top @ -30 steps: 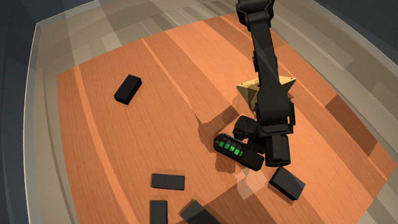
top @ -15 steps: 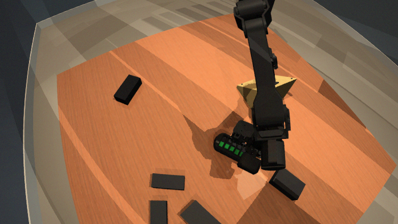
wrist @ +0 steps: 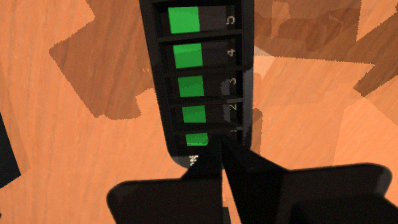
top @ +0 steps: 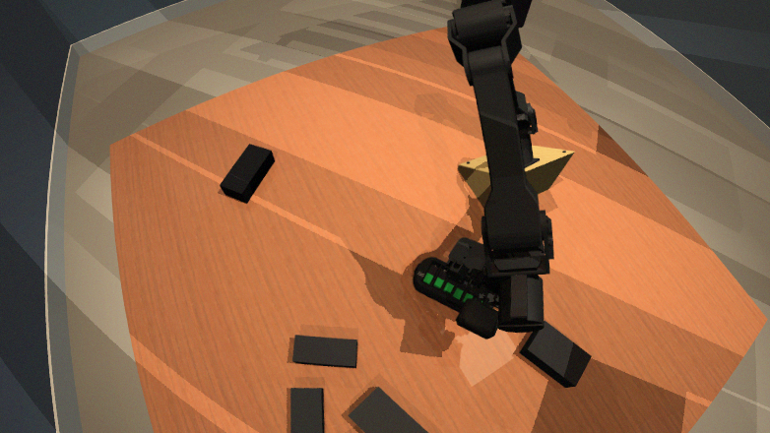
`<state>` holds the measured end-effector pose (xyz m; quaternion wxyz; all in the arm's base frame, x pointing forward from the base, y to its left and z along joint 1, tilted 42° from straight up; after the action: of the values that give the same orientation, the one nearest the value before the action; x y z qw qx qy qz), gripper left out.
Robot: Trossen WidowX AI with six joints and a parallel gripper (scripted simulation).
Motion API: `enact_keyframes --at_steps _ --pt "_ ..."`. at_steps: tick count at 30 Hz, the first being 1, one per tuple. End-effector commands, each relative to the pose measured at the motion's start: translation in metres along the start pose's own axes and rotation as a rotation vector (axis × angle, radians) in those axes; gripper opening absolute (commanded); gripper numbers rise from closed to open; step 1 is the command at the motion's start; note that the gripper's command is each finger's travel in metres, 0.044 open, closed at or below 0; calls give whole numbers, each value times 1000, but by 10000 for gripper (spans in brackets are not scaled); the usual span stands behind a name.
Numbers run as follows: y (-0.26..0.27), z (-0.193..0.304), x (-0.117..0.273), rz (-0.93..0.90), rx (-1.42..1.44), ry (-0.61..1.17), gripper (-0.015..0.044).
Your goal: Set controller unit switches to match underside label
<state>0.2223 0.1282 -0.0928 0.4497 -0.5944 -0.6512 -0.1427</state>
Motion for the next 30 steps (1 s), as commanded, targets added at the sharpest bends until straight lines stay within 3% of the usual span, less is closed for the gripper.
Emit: enact_keyframes --at_steps 1,27,30 --pt "-2 0 -3 3 7 -6 0" --pt "-2 0 -3 3 7 -6 0" --pt "-1 0 20 2 6 -1 0"
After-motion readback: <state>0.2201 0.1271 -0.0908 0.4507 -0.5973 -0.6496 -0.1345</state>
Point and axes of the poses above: the point midway between the two fingers, 35 mm back from their tips, its own x axis back along the fingers, its own y axis across the jaws, z = x × y, the point moved 7 cm from there along x, back along the fingers, and after that the axes turned 2 degrees about -x, right-handed, at the moved point
